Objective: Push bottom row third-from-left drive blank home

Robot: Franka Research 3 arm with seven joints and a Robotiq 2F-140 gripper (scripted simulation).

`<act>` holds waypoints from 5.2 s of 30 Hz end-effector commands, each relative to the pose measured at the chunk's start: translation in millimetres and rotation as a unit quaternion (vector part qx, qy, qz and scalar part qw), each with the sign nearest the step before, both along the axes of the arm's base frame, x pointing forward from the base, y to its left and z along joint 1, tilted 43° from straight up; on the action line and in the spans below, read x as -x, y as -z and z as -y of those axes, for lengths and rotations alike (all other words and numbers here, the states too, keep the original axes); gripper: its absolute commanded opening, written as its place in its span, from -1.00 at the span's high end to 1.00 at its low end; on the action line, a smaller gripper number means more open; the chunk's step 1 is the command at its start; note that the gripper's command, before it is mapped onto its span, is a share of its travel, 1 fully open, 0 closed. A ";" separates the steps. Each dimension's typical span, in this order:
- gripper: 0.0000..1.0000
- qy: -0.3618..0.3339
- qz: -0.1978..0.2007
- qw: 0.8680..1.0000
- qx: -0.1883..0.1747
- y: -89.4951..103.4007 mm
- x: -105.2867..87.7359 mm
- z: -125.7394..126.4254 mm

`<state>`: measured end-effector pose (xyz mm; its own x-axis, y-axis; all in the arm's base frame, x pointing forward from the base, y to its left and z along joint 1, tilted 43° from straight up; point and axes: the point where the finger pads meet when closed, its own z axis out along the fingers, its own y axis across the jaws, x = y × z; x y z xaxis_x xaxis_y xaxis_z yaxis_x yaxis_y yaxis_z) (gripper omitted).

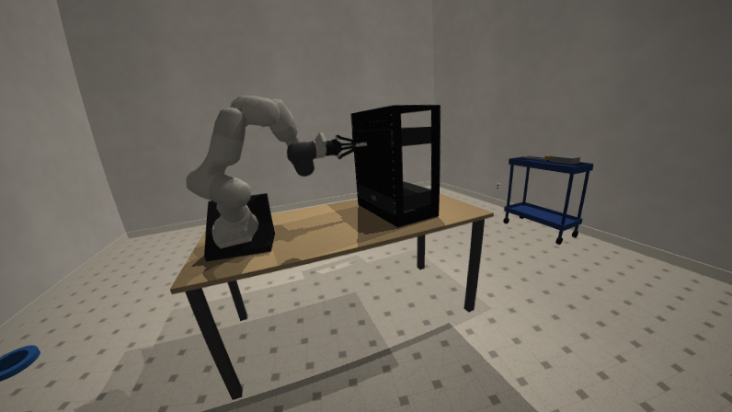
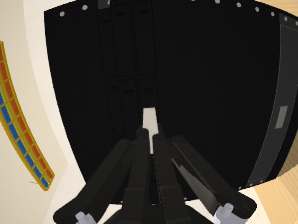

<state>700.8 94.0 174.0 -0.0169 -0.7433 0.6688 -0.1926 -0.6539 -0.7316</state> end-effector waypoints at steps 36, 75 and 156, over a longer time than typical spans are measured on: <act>1.00 0.001 -0.002 1.000 -0.001 4.5 -18.8 4.8; 1.00 0.001 -0.002 1.000 -0.001 7.6 -32.9 11.1; 1.00 0.001 -0.002 1.000 -0.001 10.2 -41.9 17.9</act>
